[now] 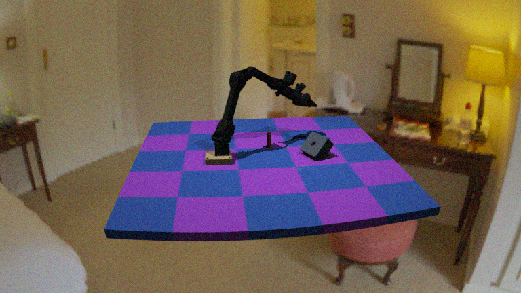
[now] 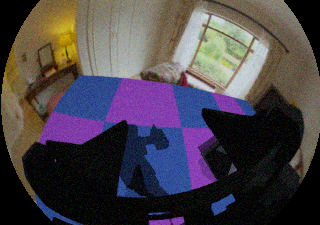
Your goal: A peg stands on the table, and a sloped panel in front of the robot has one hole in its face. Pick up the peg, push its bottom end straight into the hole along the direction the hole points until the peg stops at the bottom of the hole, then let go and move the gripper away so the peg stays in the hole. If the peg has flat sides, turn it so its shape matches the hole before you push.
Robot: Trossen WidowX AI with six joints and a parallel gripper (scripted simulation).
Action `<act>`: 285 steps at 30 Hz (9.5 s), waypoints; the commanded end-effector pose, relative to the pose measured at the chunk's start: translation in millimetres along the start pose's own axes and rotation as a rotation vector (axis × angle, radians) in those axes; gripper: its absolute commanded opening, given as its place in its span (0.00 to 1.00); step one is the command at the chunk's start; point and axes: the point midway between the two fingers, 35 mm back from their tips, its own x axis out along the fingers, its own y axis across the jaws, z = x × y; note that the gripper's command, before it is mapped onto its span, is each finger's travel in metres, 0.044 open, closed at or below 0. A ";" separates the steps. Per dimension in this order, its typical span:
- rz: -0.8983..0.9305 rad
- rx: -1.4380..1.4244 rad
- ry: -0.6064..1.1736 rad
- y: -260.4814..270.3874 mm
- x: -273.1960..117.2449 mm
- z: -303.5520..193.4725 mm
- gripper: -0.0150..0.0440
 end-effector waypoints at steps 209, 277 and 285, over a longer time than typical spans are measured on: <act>0.247 0.351 0.988 -102.2 -146.2 -174.6 0.25; -0.029 1.246 0.929 -147.7 -115.7 -168.8 0.25; -0.058 1.350 0.918 -153.9 -112.8 -168.2 0.25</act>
